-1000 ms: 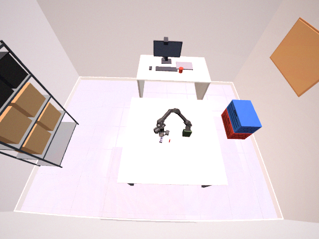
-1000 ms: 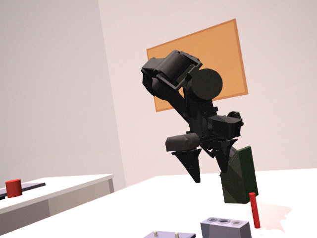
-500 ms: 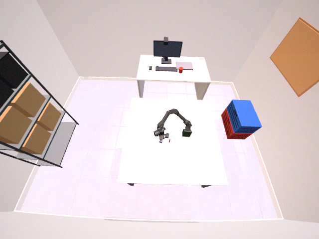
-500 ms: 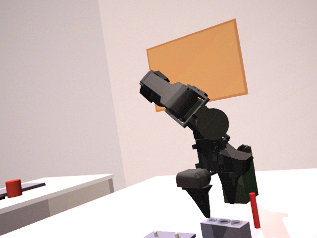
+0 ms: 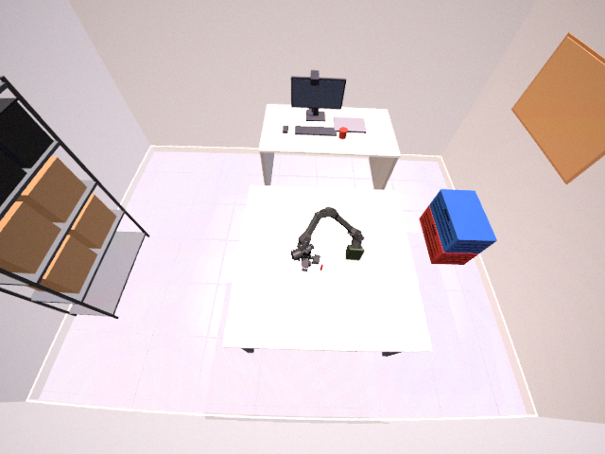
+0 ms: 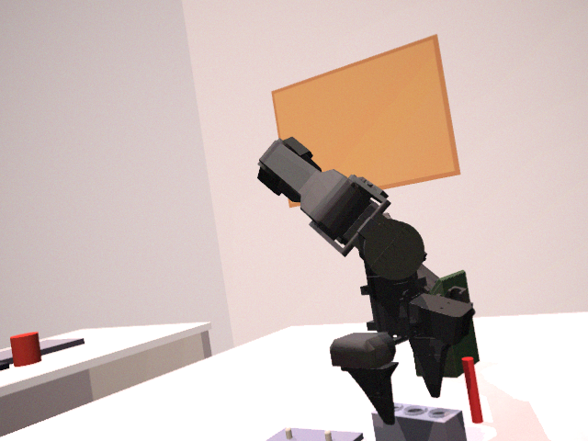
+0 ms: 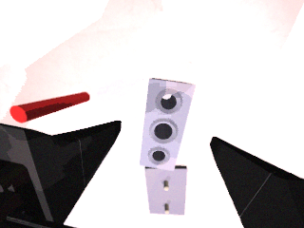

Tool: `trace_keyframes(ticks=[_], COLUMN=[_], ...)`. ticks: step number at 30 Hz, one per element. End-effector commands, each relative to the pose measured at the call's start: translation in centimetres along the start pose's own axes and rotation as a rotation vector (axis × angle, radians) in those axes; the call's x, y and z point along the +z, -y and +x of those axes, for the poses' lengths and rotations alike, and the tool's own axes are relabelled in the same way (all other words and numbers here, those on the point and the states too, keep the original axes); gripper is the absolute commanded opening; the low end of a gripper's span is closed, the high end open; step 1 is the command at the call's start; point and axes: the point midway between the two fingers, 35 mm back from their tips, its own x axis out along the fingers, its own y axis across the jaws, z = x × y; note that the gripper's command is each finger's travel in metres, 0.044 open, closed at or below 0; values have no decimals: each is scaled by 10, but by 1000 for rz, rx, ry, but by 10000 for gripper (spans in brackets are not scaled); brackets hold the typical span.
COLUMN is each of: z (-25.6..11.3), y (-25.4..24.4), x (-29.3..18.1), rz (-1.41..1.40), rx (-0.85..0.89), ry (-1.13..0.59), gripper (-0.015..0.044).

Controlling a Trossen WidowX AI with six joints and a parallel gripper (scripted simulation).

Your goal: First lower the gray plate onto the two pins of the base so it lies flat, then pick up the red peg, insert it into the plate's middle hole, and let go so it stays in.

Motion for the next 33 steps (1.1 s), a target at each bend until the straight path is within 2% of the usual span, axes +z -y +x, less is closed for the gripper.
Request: trace_keyframes(ticks=[1, 26, 33], z=[8, 45, 45], y=[-2, -3, -3], x=[0, -1, -1], rz=[-11, -14, -14], rx=[4, 2, 2], ry=[-7, -11, -11], gripper=[440, 440, 256])
